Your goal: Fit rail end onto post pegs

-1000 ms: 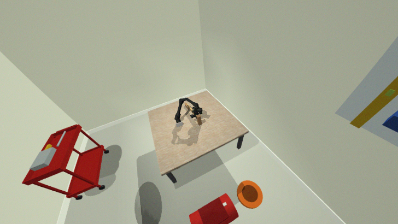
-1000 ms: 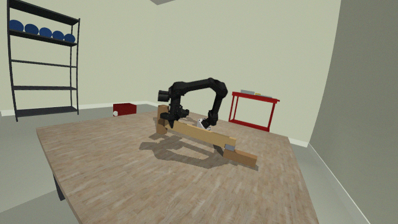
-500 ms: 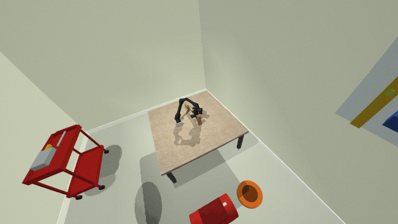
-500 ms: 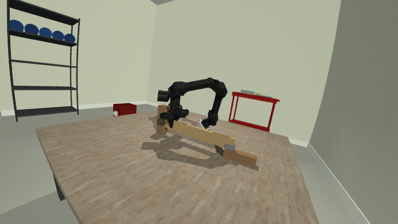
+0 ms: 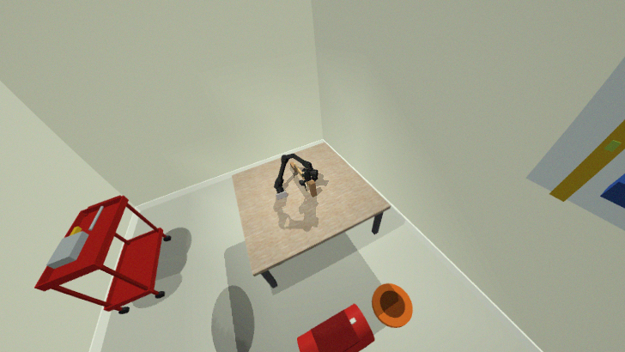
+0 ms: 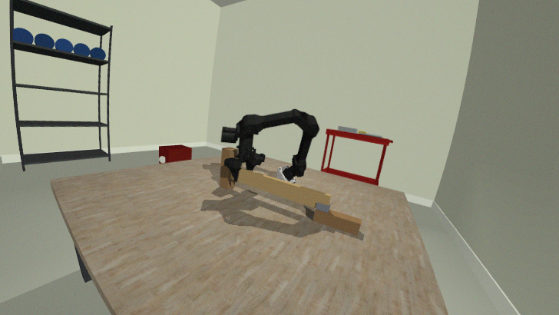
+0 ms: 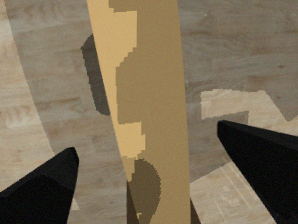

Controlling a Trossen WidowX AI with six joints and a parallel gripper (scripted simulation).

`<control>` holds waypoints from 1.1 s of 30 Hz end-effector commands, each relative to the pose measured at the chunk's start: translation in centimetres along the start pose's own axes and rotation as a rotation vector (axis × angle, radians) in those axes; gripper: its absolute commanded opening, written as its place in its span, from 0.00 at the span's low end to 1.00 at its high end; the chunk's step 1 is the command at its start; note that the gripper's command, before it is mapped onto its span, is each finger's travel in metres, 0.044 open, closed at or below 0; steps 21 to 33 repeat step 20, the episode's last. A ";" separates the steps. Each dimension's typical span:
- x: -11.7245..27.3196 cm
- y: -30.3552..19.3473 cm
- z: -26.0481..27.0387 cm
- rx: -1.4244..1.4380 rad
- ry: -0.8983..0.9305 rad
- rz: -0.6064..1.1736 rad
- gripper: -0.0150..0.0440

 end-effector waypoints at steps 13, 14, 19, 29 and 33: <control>3.0 2.9 0.7 -0.001 -0.008 0.002 1.00; 3.0 2.9 0.7 -0.001 -0.008 0.002 1.00; 3.0 2.9 0.7 -0.001 -0.008 0.002 1.00; 3.0 2.9 0.7 -0.001 -0.008 0.002 1.00; 3.0 2.9 0.7 -0.001 -0.008 0.002 1.00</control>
Point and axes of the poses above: the point midway between the two fingers, 35 mm back from their tips, its own x axis back along the fingers, its own z axis across the jaws, y = z × x, the point moved 2 cm from there along x, back along the fingers, and after that the axes turned 12 degrees about -x, right-handed, at the moved point
